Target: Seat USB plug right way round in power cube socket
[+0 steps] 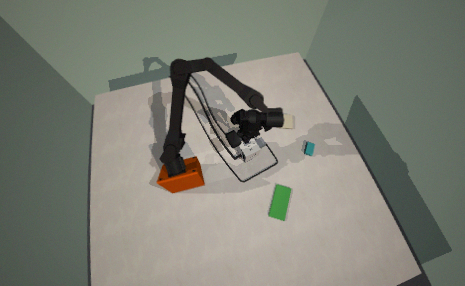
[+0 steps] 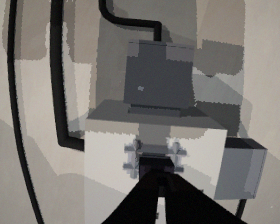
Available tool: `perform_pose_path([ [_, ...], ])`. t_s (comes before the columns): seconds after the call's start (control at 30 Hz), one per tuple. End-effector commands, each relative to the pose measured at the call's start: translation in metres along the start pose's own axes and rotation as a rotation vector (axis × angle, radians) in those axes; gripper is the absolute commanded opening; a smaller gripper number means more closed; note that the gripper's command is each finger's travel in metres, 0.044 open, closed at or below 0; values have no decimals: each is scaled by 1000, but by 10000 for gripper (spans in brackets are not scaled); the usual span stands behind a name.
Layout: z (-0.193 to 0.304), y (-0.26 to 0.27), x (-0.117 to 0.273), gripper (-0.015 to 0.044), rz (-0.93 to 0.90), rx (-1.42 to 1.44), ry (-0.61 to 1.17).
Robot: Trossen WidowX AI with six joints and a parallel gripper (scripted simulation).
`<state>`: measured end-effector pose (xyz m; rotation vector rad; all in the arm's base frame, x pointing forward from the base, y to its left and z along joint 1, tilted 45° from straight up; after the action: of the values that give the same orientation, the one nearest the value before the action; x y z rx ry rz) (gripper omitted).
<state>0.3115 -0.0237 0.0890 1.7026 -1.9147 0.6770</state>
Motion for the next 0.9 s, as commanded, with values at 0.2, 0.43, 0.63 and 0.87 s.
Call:
perform_pose_path([
  [0.2,0,0,-2,0,1,-5,-5],
  [0.43,0,0,-2,0,1,-5,-5],
  [0.63,0,0,-3,0,1,-5,-5],
  [0.87,0,0,-4,0,1,-5,-5],
])
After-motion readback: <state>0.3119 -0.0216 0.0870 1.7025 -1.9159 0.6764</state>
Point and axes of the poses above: the point midway between the two fingers, 35 mm back from their tips, its own x axis back along the fingers, its own y axis across the jaws, z = x × y, the point moved 6 cm from there along x, back along the fingers, and after that the axes turned 11 degrees about -x, right-handed, at the moved point
